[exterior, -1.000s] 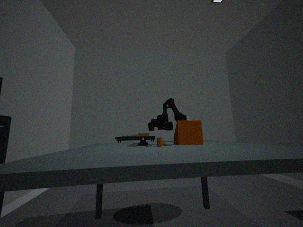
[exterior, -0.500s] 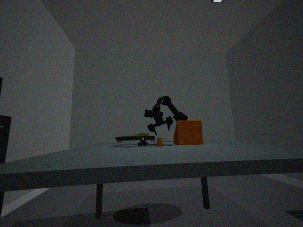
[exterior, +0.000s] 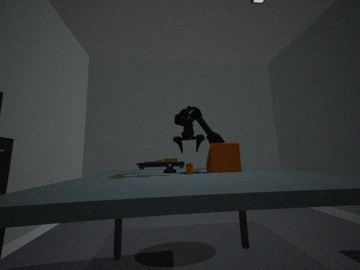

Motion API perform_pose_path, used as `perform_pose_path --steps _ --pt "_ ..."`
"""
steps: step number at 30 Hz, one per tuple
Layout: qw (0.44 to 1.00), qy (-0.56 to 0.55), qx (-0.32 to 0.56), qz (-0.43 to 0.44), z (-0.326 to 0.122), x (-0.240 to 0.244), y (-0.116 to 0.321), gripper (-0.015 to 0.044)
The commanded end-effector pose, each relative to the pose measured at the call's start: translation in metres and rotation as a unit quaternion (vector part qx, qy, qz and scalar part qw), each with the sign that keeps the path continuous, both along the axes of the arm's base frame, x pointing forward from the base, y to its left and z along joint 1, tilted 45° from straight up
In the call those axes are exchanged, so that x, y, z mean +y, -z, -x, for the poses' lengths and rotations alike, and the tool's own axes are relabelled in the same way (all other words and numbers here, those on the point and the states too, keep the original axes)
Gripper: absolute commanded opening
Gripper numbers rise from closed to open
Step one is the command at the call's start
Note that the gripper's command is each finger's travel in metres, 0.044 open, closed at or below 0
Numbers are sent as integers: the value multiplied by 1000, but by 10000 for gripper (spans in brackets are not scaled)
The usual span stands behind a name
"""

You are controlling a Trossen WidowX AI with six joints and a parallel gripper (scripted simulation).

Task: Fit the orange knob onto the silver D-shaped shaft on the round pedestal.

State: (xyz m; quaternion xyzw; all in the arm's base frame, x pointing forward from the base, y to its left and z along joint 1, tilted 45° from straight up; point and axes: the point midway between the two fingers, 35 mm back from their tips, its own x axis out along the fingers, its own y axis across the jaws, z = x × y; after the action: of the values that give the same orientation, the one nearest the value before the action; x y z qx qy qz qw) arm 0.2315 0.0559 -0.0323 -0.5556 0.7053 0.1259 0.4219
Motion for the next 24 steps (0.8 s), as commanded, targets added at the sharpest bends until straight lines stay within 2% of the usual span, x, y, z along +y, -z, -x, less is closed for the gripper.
perform_pose_path --steps 1,5,9,17,19,24 --pt "1000 2 -2 11 -1 -2 -1 440" --pt "999 25 -25 12 -1 -2 -1 440" --pt "975 162 -154 17 -1 -2 -1 440" --pt "830 405 -382 24 0 -1 0 440" --pt "802 434 -410 25 0 0 0 440" --pt "798 437 -413 25 0 0 0 440"
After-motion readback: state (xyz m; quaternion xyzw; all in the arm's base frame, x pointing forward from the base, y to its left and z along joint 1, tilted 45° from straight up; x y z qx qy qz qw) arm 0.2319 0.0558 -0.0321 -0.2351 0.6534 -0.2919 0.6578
